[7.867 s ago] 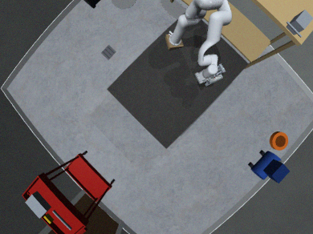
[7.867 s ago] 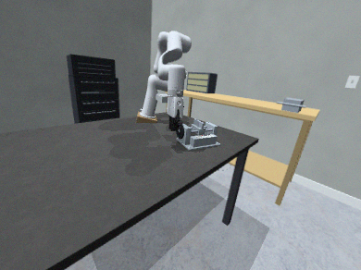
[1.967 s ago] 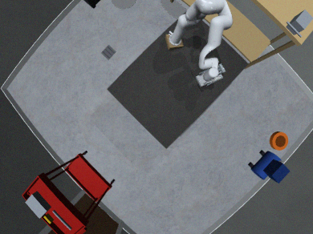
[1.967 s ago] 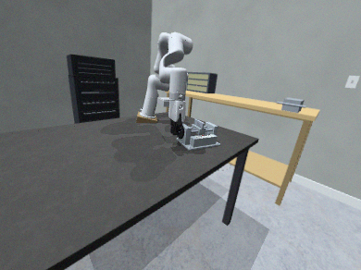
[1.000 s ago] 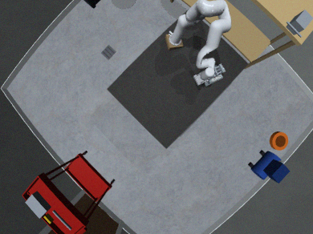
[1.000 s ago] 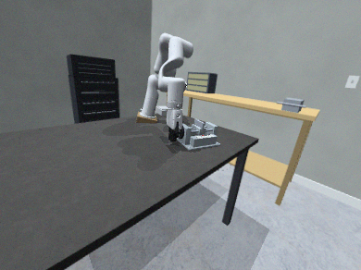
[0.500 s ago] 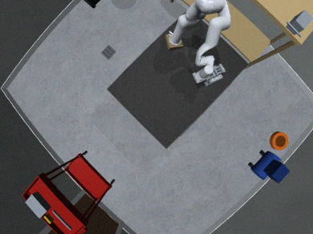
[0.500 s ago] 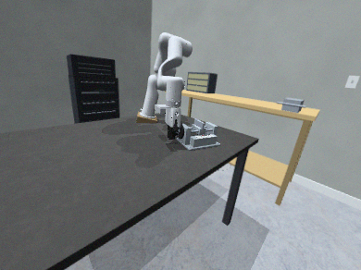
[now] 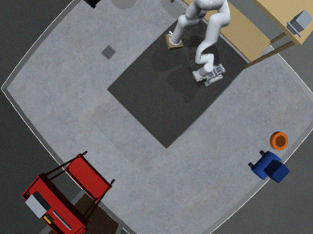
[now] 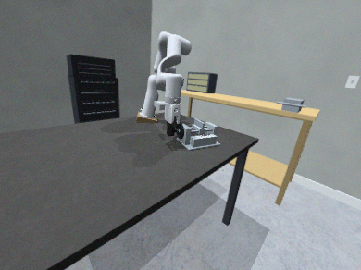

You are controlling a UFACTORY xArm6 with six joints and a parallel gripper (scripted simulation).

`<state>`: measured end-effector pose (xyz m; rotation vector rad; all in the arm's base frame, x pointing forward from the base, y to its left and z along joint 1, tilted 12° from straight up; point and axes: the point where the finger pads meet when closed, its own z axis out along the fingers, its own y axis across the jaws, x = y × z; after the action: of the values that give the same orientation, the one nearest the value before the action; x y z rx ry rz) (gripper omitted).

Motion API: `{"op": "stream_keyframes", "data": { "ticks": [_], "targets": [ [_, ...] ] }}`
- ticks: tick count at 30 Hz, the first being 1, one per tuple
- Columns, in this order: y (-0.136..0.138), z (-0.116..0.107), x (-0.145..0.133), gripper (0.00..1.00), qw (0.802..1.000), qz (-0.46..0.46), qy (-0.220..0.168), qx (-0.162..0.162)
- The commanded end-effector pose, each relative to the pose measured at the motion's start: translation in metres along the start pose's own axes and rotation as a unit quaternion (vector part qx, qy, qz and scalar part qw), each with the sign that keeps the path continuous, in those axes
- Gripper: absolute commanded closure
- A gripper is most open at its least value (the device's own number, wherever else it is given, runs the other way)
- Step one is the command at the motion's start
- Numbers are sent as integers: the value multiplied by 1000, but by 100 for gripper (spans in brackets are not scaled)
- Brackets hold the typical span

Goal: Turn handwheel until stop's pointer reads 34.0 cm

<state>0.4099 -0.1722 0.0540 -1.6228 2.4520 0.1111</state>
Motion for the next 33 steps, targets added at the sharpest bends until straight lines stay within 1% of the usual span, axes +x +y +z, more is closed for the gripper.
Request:
{"op": "stream_keyframes", "data": {
  "ticks": [1,7,20,33],
  "targets": [
    [1,-9,0,94,1000,0,0,1],
    [0,-18,0,94,1000,0,0,1],
    [-6,-30,0,94,1000,0,0,1],
    [-14,-36,0,94,1000,0,0,1]
  ]
}}
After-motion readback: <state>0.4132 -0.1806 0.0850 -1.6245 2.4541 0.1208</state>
